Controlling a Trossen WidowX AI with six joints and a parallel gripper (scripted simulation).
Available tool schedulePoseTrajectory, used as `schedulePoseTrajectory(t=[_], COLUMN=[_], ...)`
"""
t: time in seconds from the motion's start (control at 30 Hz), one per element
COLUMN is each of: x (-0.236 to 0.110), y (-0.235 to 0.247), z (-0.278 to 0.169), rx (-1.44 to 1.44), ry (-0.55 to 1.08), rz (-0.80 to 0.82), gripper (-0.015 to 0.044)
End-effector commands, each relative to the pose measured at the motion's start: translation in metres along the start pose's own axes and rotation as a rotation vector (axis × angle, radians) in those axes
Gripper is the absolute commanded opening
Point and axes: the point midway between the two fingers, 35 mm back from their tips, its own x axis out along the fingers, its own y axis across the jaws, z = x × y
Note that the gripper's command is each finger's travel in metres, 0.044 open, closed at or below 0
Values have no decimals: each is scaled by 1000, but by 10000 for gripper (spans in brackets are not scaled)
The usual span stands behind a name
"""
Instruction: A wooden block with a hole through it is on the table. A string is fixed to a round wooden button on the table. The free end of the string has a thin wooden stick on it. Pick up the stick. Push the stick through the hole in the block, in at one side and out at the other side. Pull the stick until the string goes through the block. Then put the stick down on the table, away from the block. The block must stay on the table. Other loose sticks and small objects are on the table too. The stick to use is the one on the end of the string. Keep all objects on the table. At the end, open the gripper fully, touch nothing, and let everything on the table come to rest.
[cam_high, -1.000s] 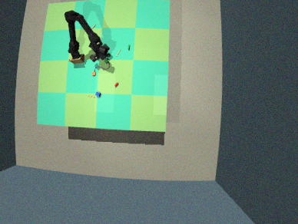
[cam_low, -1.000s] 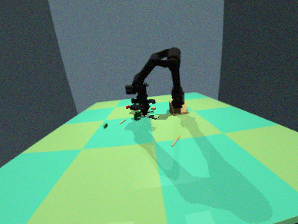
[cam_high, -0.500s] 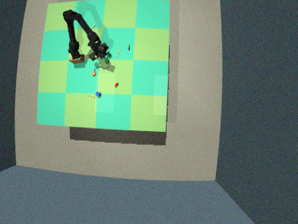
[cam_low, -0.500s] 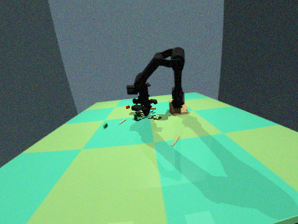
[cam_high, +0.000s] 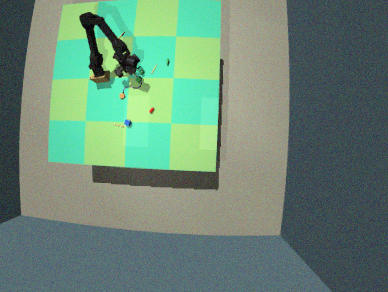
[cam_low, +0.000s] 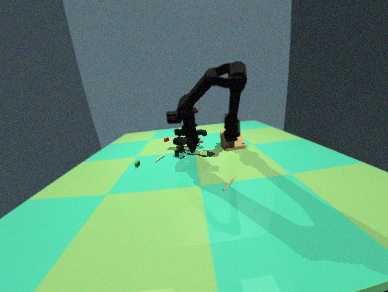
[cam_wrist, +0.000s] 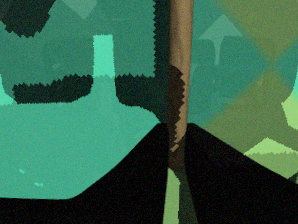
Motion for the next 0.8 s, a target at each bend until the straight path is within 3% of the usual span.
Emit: schedulePoseTrajectory(t=[0.0, 0.77], x=[1, 11], y=[-1, 0], z=[-6, -31], rx=[5, 4], ry=[5, 6], rz=[0, 18], gripper=[0, 0])
